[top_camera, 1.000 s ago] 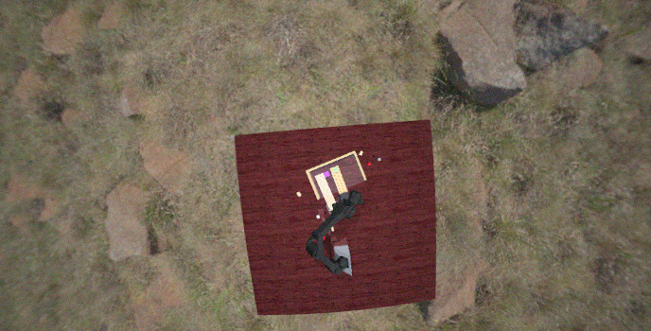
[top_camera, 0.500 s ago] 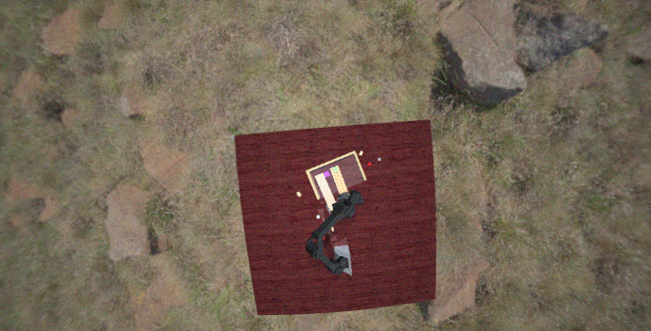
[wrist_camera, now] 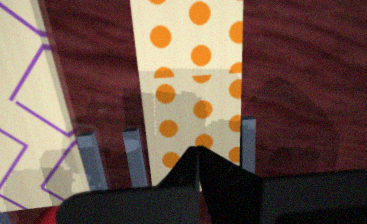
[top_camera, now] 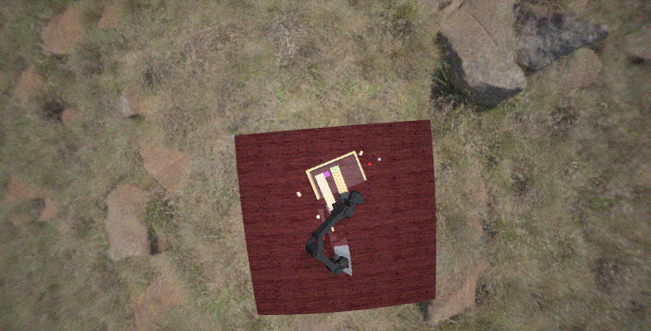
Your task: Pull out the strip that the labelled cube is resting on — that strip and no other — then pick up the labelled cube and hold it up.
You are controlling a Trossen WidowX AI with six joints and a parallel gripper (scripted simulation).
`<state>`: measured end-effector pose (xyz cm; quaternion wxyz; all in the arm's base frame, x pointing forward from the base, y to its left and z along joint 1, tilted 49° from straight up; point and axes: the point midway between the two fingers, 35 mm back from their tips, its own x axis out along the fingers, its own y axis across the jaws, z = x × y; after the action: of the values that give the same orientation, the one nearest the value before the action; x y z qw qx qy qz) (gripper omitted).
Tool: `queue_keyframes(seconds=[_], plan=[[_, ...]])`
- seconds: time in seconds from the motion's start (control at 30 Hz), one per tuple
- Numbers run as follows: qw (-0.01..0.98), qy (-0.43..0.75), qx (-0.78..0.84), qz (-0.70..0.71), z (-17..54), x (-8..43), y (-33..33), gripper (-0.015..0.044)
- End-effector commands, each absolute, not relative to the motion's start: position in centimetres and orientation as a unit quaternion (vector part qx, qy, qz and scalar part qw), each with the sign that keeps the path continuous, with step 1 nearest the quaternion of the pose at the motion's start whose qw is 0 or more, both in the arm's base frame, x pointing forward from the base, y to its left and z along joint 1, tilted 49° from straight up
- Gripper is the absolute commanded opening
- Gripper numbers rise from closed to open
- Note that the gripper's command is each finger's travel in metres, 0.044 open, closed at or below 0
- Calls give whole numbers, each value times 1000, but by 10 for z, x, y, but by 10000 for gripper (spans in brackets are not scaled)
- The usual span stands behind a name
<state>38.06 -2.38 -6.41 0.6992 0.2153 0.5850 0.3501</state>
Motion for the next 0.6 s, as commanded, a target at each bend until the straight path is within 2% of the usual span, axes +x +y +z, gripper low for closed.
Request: queue_keyframes(seconds=[0.0,0.57], plan=[[697,586,216,353,-66,381,-20,0],[696,586,216,353,-70,374,-21,0]])
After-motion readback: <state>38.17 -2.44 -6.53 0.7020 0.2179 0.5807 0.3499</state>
